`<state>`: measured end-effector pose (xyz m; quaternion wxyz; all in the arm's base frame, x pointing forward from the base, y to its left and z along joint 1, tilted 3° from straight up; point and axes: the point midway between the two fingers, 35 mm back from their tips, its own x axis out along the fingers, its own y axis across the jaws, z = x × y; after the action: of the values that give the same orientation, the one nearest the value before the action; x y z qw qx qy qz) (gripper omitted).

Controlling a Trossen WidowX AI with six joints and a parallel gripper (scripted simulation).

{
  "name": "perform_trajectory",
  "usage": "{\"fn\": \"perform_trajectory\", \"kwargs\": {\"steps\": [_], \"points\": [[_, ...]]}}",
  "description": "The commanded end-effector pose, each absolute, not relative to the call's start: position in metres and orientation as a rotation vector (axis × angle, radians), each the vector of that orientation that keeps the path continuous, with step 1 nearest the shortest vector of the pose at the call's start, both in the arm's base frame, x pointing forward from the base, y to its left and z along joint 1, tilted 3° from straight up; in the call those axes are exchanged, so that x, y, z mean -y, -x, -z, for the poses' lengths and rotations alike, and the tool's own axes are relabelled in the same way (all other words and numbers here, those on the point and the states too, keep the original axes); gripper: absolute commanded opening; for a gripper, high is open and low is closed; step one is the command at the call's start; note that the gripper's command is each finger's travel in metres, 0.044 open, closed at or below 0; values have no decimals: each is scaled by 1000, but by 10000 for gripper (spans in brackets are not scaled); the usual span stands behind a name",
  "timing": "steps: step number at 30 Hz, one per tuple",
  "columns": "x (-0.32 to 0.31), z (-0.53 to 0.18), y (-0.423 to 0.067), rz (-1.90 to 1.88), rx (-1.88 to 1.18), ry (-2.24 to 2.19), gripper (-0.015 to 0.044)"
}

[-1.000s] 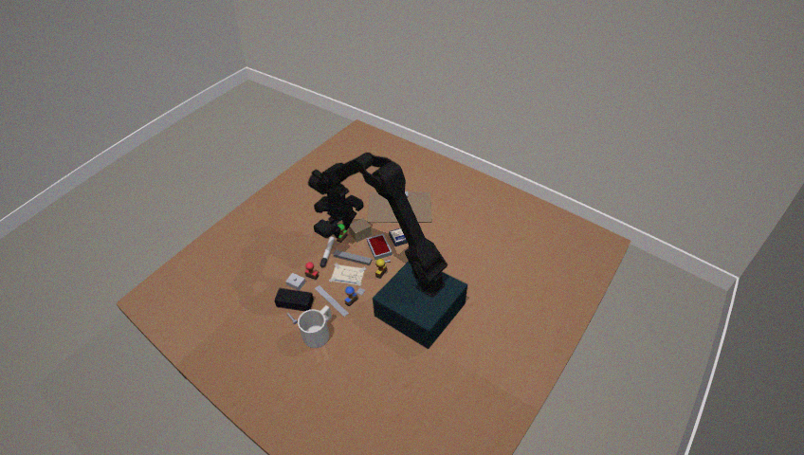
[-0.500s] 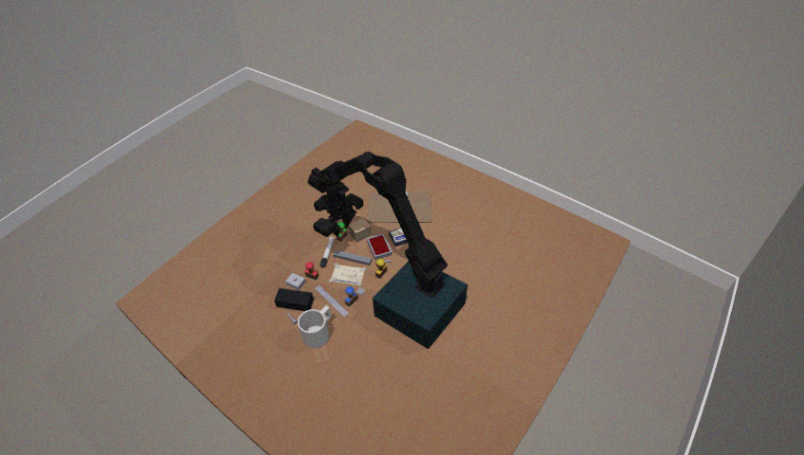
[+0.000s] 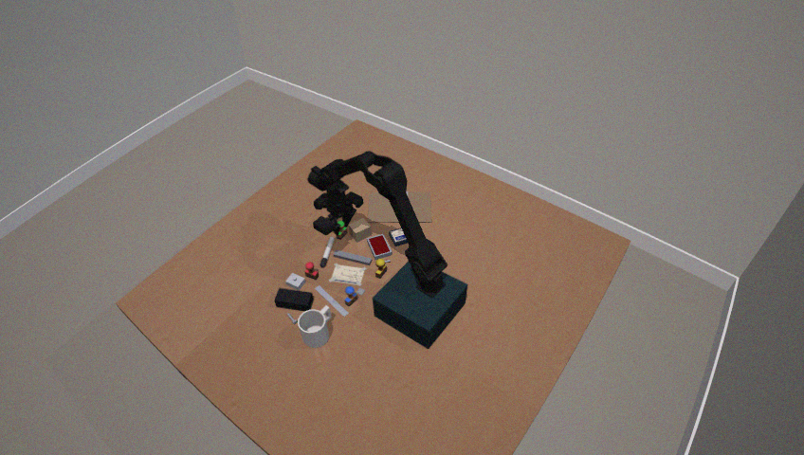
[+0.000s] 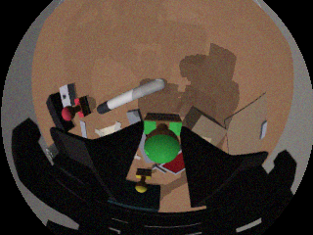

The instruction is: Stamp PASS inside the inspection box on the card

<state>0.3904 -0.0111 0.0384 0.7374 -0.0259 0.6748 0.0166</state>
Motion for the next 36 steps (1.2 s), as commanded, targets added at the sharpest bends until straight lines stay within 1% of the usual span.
{"fn": "perform_trajectory", "kwargs": {"steps": [1,36], "points": [[11,-41,-390,-37,-1481,57,0],[11,-58,-387,-37,-1482,57,0]]}}
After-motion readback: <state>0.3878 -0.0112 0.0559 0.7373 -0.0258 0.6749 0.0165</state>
